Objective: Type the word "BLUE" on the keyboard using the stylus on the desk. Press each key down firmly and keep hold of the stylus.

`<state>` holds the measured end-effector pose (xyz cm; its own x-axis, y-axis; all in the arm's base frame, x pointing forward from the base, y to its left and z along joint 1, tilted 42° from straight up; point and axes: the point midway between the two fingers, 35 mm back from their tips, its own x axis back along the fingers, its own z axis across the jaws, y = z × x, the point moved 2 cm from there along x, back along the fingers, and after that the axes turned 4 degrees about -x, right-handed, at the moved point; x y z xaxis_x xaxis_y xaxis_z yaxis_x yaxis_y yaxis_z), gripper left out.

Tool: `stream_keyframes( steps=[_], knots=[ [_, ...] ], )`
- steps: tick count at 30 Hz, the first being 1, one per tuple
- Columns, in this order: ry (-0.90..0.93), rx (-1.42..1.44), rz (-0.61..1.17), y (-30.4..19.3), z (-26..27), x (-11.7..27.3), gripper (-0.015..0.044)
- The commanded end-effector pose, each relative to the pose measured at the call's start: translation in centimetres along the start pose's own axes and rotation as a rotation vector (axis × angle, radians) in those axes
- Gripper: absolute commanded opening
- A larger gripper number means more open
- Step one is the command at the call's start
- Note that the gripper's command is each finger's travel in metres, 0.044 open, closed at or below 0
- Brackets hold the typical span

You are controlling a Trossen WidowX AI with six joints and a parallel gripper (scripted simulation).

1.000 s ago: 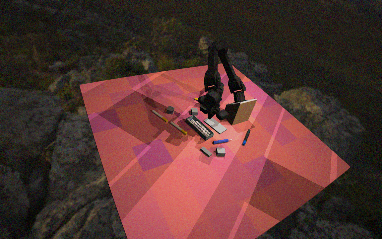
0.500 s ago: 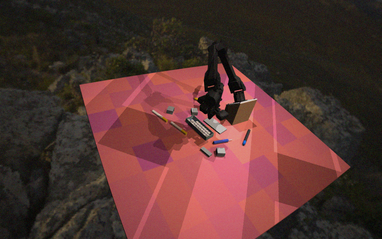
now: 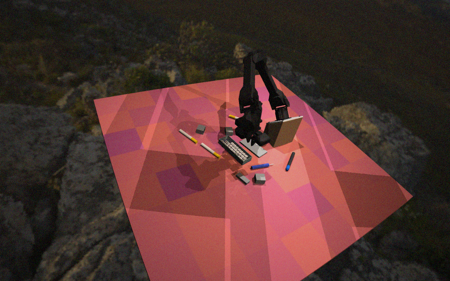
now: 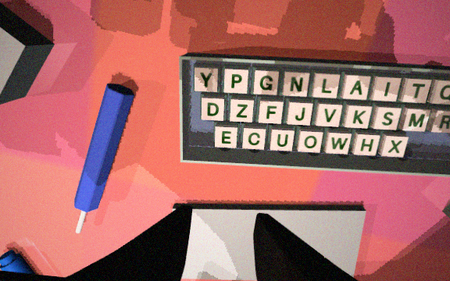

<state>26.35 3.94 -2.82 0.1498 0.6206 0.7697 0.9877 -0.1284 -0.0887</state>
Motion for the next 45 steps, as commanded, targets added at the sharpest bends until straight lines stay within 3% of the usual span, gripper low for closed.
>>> stream_keyframes(
  steps=[1, 7, 45],
  knots=[
    [0.029, -0.123, 0.189, -0.6, 3.8, -1.7, 0.015],
    [0.012, -0.291, 0.413, -1.7, 8.0, -3.7, 0.015],
    [0.011, -0.291, 0.413, -1.3, 8.0, -5.5, 0.015]
  ],
)
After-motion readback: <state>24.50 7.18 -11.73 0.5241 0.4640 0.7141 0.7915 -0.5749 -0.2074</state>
